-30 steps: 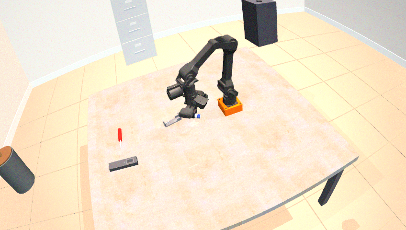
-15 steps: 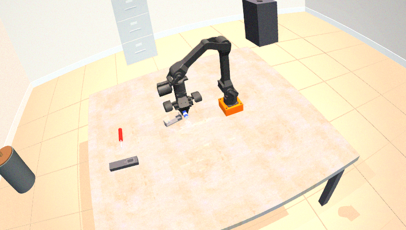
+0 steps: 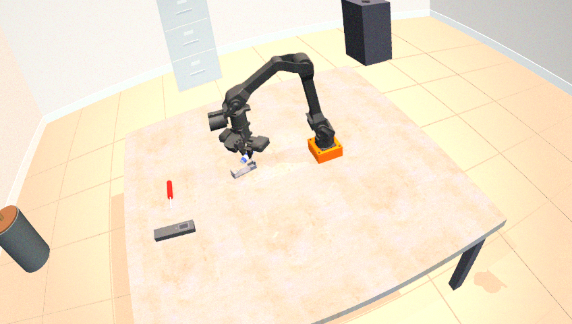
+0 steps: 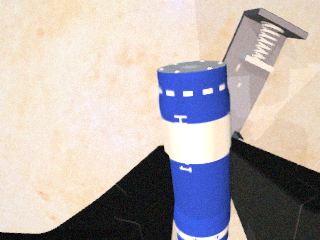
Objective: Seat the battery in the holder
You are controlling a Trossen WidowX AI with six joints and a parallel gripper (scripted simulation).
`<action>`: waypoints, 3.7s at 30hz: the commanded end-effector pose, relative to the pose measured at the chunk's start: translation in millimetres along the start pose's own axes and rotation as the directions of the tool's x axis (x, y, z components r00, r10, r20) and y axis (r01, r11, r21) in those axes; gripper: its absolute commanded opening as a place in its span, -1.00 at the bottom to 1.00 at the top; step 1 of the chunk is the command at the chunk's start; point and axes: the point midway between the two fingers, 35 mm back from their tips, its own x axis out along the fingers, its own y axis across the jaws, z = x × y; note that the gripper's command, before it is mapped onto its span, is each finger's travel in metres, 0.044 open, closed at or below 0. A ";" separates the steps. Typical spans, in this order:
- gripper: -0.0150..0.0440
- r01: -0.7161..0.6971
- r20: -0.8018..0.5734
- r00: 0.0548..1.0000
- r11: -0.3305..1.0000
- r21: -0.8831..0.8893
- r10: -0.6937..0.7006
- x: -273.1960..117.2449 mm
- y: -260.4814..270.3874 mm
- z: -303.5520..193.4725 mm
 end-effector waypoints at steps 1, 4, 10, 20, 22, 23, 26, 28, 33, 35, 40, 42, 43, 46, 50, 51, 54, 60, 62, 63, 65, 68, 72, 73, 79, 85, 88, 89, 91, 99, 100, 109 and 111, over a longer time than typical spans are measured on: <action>-0.26 0.001 0.003 1.000 0.968 0.250 -0.002 -1.9 -16.7 -0.2; -0.26 0.001 0.002 1.000 0.911 0.412 -0.002 -2.1 -27.9 -1.3; -0.26 0.001 0.002 1.000 0.874 0.486 -0.002 -2.2 -32.8 -1.7; -0.26 -0.001 -0.061 0.998 0.874 0.486 0.035 9.1 -32.3 -2.8; -0.26 -0.002 -0.089 0.995 0.874 0.485 0.052 14.2 -31.9 -3.4; -0.26 -0.003 -0.103 0.993 0.875 0.485 0.060 16.8 -31.7 -3.7; -0.26 -0.004 -0.146 0.986 0.876 0.483 0.085 24.4 -31.1 -4.8; -0.26 -0.005 -0.174 0.980 0.877 0.481 0.101 29.4 -30.6 -5.6; -0.26 -0.010 -0.219 0.967 0.878 0.478 0.131 37.7 -29.9 -6.9; -0.26 -0.010 -0.222 0.966 0.878 0.478 0.132 38.0 -29.9 -6.9; -0.26 -0.012 -0.246 0.958 0.877 0.480 0.147 39.8 -30.6 -5.8; -0.26 -0.013 -0.257 0.954 0.877 0.480 0.154 40.5 -30.9 -5.3; -0.26 -0.013 -0.262 0.952 0.877 0.480 0.158 41.0 -31.1 -5.0; -0.26 -0.014 -0.278 0.946 0.876 0.481 0.168 42.2 -31.5 -4.3; -0.26 -0.015 -0.300 0.936 0.876 0.482 0.181 43.9 -32.1 -3.3; -0.26 -0.015 -0.306 0.934 0.876 0.482 0.185 44.3 -32.3 -3.1; -0.26 -0.016 -0.322 0.927 0.875 0.483 0.195 45.6 -32.7 -2.4; -0.26 -0.018 -0.354 0.911 0.875 0.484 0.214 48.2 -33.4 -1.0; -0.26 -0.018 -0.364 0.905 0.875 0.484 0.221 49.0 -33.6 -0.6; -0.26 -0.018 -0.369 0.902 0.875 0.485 0.224 49.5 -33.7 -0.4; -0.26 -0.019 -0.380 0.896 0.874 0.485 0.230 50.4 -33.9 0.1; -0.26 -0.019 -0.396 0.887 0.874 0.485 0.239 51.7 -34.2 0.7; -0.26 -0.020 -0.416 0.874 0.874 0.485 0.251 53.5 -34.5 1.4; -0.26 -0.020 -0.421 0.871 0.874 0.485 0.253 53.9 -34.6 1.6; -0.26 -0.021 -0.423 0.869 0.874 0.486 0.256 54.6 -35.5 3.1; -0.26 -0.024 -0.421 0.869 0.873 0.488 0.260 55.6 -37.3 6.3; -0.26 -0.025 -0.420 0.869 0.872 0.489 0.261 55.9 -38.2 7.9; -0.26 -0.026 -0.420 0.869 0.872 0.489 0.261 56.0 -38.5 8.4; -0.26 -0.026 -0.420 0.869 0.872 0.489 0.262 56.2 -39.1 9.4; -0.26 -0.028 -0.420 0.868 0.871 0.490 0.265 56.5 -41.2 13.2; -0.26 -0.028 -0.421 0.868 0.871 0.490 0.265 56.5 -41.4 13.6; -0.26 -0.030 -0.423 0.866 0.871 0.491 0.268 56.7 -43.5 17.4; -0.26 -0.030 -0.423 0.865 0.871 0.491 0.269 56.7 -44.0 18.2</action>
